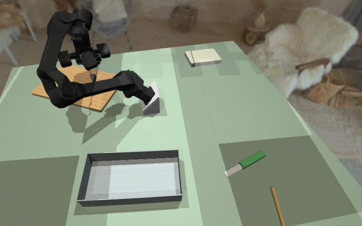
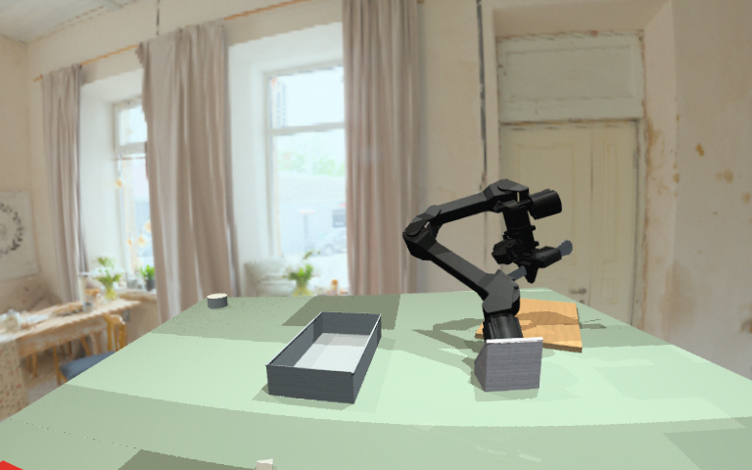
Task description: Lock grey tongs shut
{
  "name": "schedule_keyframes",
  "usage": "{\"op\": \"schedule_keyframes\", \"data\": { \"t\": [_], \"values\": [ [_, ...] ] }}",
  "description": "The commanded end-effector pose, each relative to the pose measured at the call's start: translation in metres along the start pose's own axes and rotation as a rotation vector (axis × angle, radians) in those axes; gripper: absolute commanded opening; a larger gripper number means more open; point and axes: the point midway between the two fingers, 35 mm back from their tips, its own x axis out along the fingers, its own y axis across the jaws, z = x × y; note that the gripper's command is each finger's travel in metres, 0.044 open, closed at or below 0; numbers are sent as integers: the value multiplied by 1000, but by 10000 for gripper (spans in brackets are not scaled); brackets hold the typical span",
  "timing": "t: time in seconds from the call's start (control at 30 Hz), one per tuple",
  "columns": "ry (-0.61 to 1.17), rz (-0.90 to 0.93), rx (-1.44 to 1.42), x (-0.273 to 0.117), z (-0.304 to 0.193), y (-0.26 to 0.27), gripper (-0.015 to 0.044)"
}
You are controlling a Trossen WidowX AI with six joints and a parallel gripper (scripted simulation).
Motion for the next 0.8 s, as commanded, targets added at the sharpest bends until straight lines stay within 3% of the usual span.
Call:
{"op": "schedule_keyframes", "data": {
  "t": [0.0,0.77],
  "values": [
    [92,-1,-1,-4,3,-1,-150],
    [532,26,-20,-12,10,0,-150]
  ]
}}
